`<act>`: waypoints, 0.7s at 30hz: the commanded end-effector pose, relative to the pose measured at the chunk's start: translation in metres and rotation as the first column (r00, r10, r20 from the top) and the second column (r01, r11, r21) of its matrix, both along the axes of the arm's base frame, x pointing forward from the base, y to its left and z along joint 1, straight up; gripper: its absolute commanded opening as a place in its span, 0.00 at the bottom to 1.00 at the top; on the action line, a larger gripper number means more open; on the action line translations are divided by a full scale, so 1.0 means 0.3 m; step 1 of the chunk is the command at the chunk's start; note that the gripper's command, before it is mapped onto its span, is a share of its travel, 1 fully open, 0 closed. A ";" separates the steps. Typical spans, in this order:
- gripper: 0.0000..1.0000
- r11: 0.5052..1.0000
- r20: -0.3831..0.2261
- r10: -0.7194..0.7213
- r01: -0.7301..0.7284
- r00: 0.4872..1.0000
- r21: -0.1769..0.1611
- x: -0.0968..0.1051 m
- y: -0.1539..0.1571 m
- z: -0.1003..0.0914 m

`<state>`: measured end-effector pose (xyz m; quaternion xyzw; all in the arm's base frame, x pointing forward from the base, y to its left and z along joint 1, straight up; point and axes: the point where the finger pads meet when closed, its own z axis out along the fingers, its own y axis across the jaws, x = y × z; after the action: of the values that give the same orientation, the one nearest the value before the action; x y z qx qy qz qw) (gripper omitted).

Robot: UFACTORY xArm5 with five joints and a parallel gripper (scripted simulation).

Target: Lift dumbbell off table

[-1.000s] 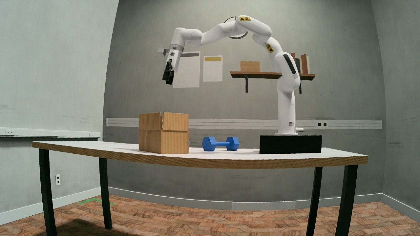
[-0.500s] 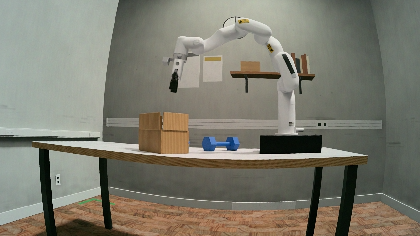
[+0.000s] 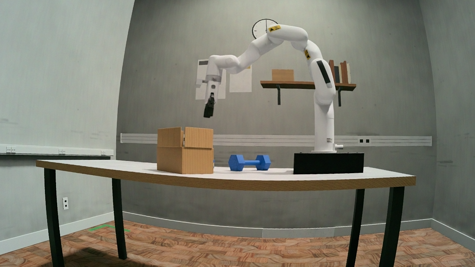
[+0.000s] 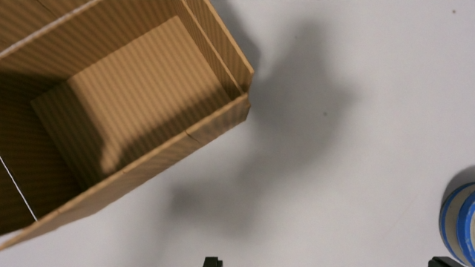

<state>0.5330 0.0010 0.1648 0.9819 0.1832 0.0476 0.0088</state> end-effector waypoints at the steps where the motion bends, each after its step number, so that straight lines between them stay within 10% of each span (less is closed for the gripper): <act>1: 1.00 0.998 -0.002 0.064 -0.065 0.998 -0.012 -0.063 -0.105 -0.059; 21: 1.00 0.962 -0.068 0.272 -0.273 0.960 -0.018 -0.381 -0.381 -0.273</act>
<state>0.4434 -0.0938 0.0963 0.9572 0.2891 0.0146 0.0080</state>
